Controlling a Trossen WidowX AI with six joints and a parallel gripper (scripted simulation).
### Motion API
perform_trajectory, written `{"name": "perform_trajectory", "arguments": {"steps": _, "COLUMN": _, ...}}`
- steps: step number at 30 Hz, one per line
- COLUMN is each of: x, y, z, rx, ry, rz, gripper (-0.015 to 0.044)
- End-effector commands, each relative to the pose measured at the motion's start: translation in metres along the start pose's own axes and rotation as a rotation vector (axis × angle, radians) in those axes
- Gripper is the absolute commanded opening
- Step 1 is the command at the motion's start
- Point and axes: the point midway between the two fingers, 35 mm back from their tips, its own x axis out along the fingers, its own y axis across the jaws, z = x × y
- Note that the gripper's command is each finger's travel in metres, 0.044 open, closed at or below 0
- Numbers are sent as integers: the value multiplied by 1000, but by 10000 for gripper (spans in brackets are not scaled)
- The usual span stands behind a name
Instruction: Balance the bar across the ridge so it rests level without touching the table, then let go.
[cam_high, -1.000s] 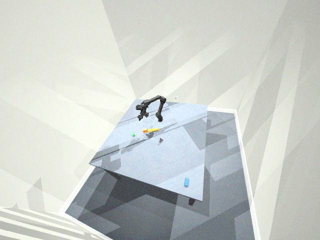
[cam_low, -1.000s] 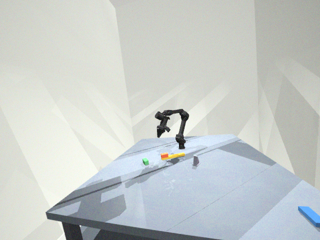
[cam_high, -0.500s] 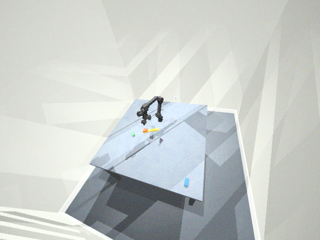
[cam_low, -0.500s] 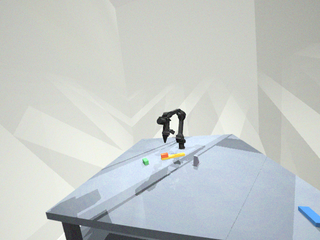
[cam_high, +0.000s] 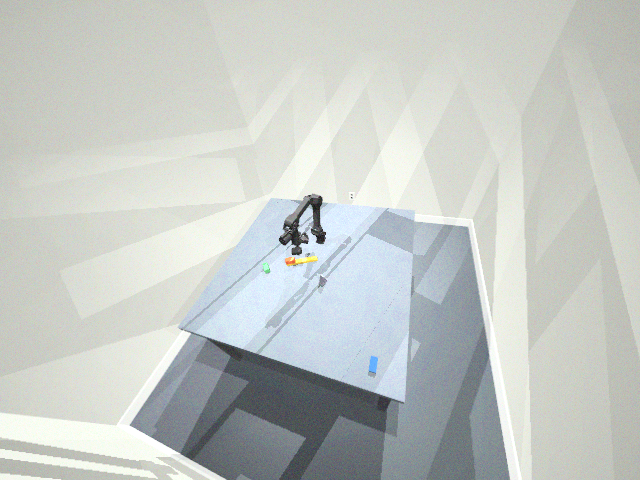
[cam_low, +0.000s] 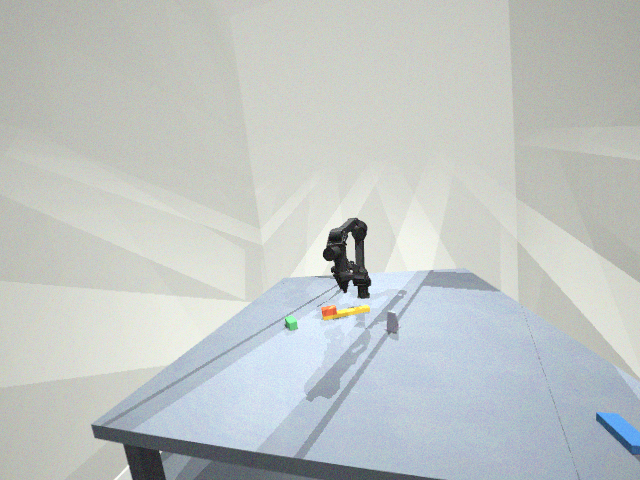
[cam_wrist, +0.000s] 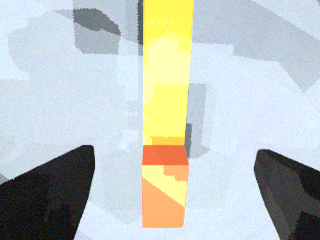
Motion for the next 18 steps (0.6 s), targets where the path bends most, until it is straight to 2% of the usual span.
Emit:
{"name": "perform_trajectory", "arguments": {"steps": 1, "x": 3, "y": -2, "z": 5, "rx": -10, "ry": -24, "rz": 22, "gripper": 315}}
{"name": "perform_trajectory", "arguments": {"steps": 6, "x": 19, "y": -3, "z": 4, "rx": -10, "ry": -24, "rz": 22, "gripper": 315}}
{"name": "perform_trajectory", "arguments": {"steps": 14, "x": 74, "y": 0, "z": 6, "rx": -10, "ry": -24, "rz": 22, "gripper": 315}}
{"name": "perform_trajectory", "arguments": {"steps": 18, "x": 78, "y": 0, "z": 7, "rx": -10, "ry": -24, "rz": 22, "gripper": 315}}
